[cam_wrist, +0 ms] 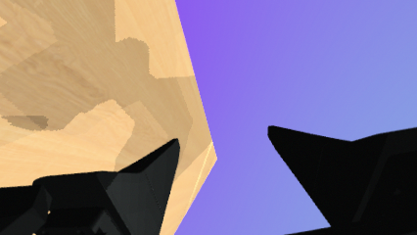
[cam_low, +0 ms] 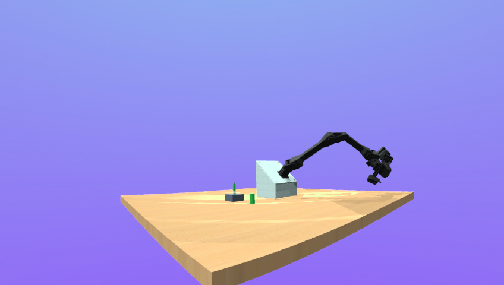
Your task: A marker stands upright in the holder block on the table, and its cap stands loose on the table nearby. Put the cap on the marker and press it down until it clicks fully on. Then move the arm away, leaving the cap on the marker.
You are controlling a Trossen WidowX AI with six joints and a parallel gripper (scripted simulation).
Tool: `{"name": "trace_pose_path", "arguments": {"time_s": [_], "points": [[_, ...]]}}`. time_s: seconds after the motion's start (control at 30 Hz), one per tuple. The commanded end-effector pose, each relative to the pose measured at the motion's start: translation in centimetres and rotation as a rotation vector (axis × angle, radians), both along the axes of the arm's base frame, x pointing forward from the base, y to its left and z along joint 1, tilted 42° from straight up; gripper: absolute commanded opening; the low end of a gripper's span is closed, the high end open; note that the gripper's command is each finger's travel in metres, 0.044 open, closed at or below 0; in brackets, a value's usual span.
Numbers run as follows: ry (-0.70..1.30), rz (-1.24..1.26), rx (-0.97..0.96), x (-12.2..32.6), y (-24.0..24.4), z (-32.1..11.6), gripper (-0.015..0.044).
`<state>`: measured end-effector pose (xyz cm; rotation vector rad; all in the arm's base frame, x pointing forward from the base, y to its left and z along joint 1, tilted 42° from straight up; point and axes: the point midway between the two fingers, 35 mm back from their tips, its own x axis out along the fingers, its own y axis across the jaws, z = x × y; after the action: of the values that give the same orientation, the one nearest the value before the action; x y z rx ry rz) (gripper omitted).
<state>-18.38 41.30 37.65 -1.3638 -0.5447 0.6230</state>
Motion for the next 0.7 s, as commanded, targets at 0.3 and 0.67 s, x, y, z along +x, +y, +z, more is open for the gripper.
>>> {"name": "trace_pose_path", "arguments": {"time_s": [0.3,0.67], "points": [[0.016,-0.070,-0.054,9.0,4.5,-0.8,0.0236],[0.050,-0.218,-0.163,25.8,5.8,-1.9,0.0236]]}}
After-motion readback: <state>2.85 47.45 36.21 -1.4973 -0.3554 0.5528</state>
